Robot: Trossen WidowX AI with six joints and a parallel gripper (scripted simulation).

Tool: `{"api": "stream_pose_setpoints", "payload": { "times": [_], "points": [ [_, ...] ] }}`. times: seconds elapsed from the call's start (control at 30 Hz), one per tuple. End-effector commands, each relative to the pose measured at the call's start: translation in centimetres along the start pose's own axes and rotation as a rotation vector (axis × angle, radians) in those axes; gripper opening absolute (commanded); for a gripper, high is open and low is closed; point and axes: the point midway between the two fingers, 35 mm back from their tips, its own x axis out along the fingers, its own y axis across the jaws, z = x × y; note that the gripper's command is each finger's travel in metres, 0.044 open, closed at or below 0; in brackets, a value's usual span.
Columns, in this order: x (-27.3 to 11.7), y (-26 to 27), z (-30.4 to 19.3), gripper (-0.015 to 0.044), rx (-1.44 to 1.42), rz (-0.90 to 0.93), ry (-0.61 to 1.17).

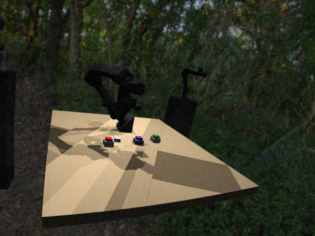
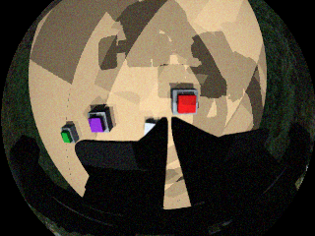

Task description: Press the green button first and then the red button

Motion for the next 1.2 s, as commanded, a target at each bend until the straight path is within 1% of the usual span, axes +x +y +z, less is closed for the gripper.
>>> {"api": "stream_pose_setpoints", "payload": {
  "times": [0.0,0.2,0.37,0.6,1.17],
  "points": [
    [0.6,-4.1,-1.2,0.0020,-0.010,-0.033,0.010],
    [0.8,-4.1,-1.2,0.0020,-0.010,-0.032,0.011],
    [6.4,-4.3,-1.3,0.0020,-0.011,-0.018,0.036],
    [6.9,-4.3,-1.3,0.0020,-0.011,-0.018,0.037],
    [9.6,-4.4,-1.4,0.0020,-0.011,-0.019,0.037]
  ]
}}
